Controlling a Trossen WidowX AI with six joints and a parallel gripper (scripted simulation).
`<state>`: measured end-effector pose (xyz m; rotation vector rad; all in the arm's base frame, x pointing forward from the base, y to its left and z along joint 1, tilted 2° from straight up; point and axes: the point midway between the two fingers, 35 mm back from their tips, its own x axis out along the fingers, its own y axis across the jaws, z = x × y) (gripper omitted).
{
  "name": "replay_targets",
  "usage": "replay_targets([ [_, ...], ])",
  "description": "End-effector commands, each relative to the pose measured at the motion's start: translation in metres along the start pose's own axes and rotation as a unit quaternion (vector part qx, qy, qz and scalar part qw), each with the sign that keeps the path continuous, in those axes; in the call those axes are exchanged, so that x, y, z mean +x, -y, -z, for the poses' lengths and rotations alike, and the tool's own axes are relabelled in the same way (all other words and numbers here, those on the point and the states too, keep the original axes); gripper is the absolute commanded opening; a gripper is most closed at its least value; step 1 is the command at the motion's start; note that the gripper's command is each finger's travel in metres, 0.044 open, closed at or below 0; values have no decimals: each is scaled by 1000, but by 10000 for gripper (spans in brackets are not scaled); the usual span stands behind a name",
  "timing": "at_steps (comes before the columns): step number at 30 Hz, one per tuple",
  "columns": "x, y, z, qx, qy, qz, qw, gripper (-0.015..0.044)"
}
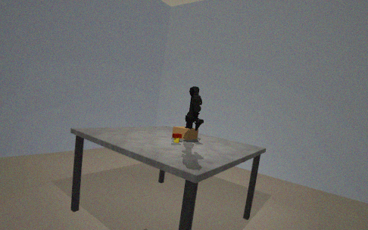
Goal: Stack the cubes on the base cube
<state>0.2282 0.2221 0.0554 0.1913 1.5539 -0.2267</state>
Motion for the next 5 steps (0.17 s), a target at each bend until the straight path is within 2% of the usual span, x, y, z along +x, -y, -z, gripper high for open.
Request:
replay_targets([
  [1,1,0,0,2,-1,3,1000,400],
  [5,1,0,0,2,-1,3,1000,400],
])
